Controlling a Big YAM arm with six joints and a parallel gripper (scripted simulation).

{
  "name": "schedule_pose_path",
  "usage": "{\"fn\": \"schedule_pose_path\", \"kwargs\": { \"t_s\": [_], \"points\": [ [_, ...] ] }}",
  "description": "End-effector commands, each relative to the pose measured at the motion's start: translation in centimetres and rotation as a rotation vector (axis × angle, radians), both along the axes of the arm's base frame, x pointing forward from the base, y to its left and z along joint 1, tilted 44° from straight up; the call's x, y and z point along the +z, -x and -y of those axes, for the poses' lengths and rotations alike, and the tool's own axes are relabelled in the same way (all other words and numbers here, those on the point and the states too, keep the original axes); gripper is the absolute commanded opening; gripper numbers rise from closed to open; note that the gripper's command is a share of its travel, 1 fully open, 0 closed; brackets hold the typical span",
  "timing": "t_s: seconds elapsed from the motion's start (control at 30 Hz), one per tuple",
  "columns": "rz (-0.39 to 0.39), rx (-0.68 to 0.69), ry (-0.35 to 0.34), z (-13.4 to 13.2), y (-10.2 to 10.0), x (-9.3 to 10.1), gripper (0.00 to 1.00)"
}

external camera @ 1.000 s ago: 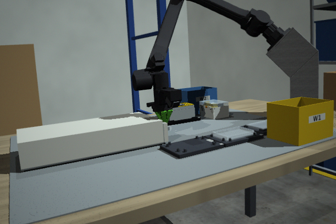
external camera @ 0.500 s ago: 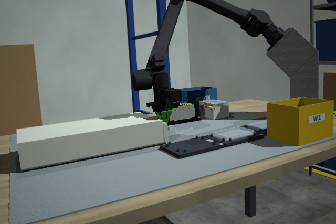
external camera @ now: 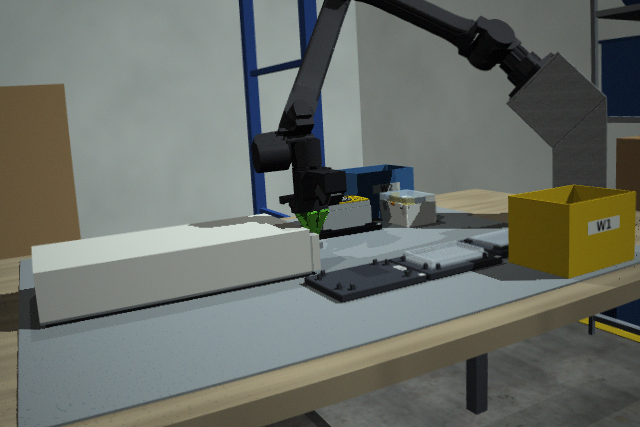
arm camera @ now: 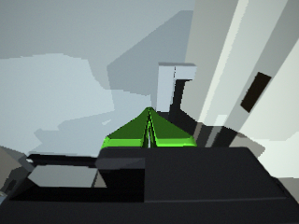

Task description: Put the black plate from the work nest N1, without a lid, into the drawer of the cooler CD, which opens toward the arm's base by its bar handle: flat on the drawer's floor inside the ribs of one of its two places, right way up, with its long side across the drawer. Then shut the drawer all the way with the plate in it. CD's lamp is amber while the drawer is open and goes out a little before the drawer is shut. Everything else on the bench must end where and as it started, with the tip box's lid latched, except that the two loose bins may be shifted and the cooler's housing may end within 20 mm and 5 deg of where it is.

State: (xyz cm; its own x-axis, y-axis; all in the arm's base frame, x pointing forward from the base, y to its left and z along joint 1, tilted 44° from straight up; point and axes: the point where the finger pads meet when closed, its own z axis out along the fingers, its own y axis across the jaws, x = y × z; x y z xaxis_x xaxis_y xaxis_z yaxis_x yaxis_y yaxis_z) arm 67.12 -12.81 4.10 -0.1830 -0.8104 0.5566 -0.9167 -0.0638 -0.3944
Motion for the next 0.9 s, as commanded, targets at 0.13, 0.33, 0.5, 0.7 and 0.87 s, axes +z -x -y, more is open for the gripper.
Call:
{"fn": "schedule_pose_path", "kwargs": {
  "t_s": [0.13, 0.33, 0.5, 0.7, 0.87],
  "points": [
    [0.071, 0.028, -0.003, -1.7, -0.6, 2.6, 0.0],
    [0.068, 0.023, -0.001, -1.0, 0.2, 2.2, 0.0],
    [0.093, 0.02, 0.002, -0.6, -0.4, 3.3, 0.0],
    [0.064, 0.012, 0.001, 0.0, 1.5, 1.7, 0.0],
    [0.064, 0.016, 0.001, -0.2, 2.0, 1.3, 0.0]
  ]
}}
